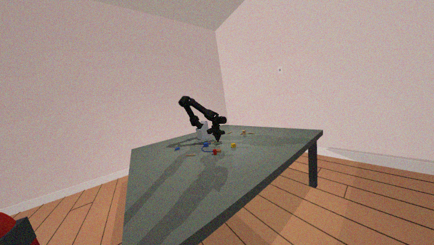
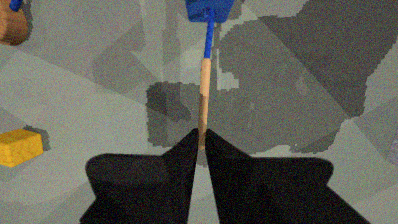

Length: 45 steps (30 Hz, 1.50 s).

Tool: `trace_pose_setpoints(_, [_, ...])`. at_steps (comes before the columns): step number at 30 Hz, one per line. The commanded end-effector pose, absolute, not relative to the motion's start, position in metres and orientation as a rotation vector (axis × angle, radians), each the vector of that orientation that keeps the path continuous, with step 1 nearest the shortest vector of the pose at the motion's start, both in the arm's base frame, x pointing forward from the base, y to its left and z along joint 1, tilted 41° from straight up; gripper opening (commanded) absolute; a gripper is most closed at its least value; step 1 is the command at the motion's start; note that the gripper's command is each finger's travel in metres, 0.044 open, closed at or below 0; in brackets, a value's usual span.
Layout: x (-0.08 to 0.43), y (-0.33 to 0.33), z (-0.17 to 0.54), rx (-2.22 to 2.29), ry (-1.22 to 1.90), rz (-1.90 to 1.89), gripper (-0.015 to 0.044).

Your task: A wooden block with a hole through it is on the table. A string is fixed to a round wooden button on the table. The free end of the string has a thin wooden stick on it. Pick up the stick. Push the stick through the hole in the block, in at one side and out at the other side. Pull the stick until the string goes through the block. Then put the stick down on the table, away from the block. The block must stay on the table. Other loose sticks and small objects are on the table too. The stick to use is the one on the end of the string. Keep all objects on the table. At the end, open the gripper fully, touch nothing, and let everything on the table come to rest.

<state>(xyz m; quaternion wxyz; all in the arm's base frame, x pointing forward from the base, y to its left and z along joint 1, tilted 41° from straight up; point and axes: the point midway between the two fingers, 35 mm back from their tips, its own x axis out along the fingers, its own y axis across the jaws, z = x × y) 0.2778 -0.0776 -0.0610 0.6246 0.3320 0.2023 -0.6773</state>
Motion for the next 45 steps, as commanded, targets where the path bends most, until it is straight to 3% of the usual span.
trace_pose_setpoints(1, [0.276, -0.074, -0.066, 0.753, 0.476, -1.551, 0.0000])
trace_pose_setpoints(45, [0.281, -0.070, -0.083, 0.744, 0.494, -1.583, 0.0000])
